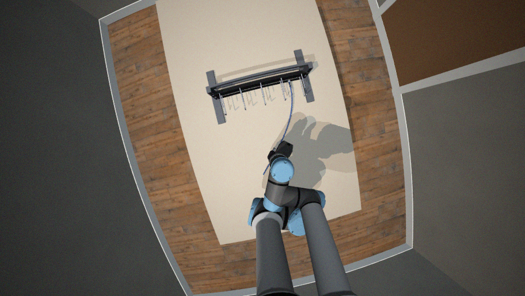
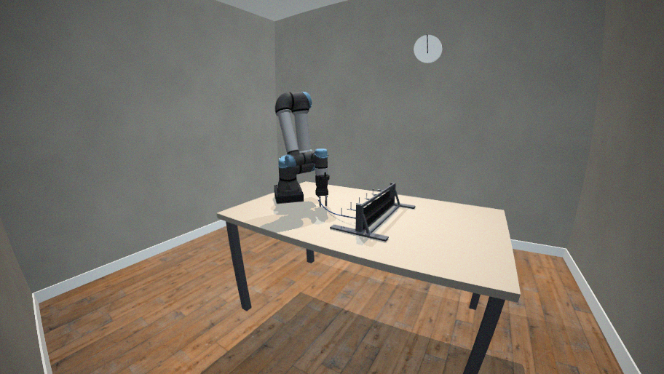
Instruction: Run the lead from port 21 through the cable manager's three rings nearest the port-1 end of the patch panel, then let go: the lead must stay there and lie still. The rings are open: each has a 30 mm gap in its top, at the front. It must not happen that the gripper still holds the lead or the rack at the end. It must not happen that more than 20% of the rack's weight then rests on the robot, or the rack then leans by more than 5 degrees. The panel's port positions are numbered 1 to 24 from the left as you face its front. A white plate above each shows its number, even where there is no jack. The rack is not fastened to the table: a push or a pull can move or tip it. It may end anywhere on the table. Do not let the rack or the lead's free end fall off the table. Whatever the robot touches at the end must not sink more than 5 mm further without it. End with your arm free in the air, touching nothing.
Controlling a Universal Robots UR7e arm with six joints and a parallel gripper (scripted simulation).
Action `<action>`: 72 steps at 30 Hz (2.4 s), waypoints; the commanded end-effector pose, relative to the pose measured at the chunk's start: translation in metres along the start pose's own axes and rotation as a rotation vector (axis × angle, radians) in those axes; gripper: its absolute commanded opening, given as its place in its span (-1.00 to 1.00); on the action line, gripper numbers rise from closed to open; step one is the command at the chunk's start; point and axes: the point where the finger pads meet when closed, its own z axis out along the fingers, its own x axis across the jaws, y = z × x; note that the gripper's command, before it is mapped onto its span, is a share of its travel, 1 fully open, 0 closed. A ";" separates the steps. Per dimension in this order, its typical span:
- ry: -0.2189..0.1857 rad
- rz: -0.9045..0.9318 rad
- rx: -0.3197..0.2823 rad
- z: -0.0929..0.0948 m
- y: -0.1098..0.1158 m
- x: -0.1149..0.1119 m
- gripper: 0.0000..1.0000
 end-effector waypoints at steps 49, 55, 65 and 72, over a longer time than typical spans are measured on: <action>0.000 0.000 0.001 0.004 0.000 0.000 -1.00; 0.000 0.000 0.001 0.004 0.000 0.000 -1.00; 0.000 0.000 0.001 0.004 0.000 0.000 -1.00; 0.000 0.000 0.001 0.004 0.000 0.000 -1.00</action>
